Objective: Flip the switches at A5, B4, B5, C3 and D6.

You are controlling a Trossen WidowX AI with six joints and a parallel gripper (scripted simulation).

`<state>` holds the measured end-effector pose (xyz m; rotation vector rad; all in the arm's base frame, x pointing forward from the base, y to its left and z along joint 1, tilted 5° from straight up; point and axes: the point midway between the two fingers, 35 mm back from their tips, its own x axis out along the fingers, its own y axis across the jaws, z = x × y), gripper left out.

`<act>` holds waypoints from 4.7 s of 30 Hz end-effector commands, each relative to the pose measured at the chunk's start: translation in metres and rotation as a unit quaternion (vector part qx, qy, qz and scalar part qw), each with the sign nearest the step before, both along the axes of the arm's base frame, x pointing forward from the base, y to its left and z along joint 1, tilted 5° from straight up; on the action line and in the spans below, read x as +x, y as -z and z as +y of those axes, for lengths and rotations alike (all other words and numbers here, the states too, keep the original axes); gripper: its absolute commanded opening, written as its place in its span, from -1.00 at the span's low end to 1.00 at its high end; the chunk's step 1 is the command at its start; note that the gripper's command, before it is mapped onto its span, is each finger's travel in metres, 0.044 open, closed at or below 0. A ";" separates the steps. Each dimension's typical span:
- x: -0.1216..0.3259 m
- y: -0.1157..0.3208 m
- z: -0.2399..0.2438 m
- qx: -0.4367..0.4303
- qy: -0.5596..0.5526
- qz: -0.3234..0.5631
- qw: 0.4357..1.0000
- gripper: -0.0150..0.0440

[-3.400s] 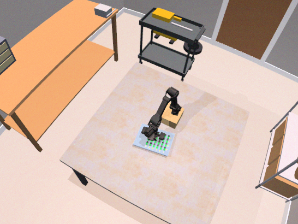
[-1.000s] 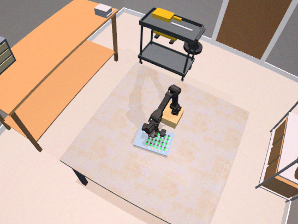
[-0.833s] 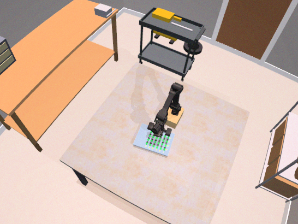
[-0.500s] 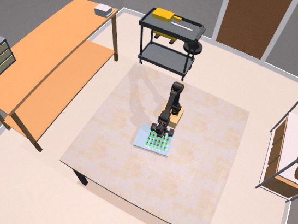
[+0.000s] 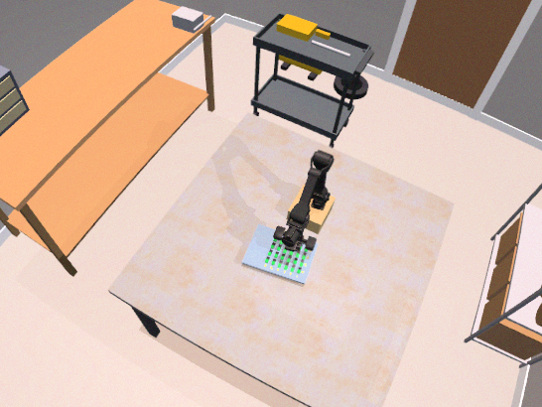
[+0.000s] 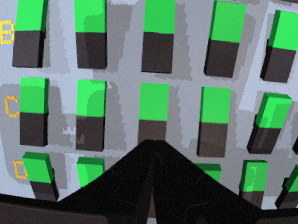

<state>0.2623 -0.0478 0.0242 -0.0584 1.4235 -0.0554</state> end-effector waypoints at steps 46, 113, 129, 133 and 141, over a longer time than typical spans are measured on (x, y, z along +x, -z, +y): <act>-0.001 0.016 -0.001 0.001 0.000 0.005 1.000 -0.49; -0.022 0.000 -0.092 -0.003 0.003 0.032 0.999 -0.49; -0.021 0.009 -0.093 -0.003 0.003 0.032 0.999 -0.49; -0.021 0.009 -0.093 -0.003 0.003 0.032 0.999 -0.49; -0.021 0.009 -0.093 -0.003 0.003 0.032 0.999 -0.49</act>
